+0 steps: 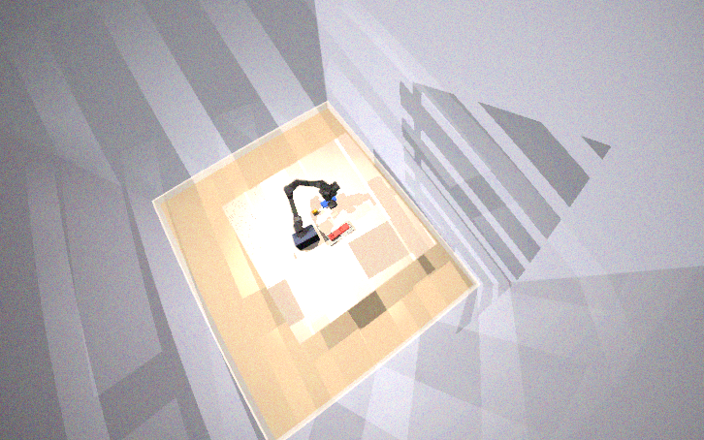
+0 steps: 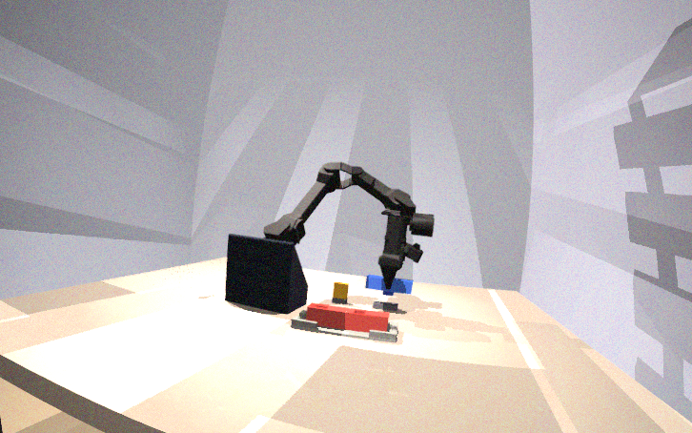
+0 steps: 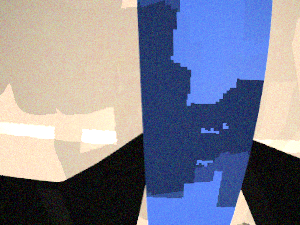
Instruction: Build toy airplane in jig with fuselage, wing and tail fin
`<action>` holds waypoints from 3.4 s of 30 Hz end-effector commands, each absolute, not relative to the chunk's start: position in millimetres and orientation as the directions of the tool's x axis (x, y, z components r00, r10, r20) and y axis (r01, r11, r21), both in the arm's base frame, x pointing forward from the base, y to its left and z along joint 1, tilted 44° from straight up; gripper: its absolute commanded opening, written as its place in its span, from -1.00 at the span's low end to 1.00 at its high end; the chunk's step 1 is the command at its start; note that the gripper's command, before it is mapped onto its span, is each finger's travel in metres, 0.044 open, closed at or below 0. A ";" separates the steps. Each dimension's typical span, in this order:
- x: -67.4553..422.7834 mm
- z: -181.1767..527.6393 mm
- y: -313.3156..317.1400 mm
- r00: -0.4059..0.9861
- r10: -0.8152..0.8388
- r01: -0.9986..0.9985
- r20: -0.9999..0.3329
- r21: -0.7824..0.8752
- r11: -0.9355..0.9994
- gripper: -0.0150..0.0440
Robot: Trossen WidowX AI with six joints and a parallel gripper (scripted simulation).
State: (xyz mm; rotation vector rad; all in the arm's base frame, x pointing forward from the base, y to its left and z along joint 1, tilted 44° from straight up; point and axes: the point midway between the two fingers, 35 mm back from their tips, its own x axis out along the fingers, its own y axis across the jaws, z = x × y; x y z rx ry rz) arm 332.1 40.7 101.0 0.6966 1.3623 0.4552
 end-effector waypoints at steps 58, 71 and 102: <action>315.1 88.6 -79.4 0.185 0.646 0.603 -0.740 0.605 0.520 -0.49; 307.3 54.9 -104.3 0.184 0.644 0.773 -0.743 0.514 0.372 -0.49; 269.3 -27.1 -151.5 0.182 0.653 0.981 -0.735 0.182 -0.070 -0.49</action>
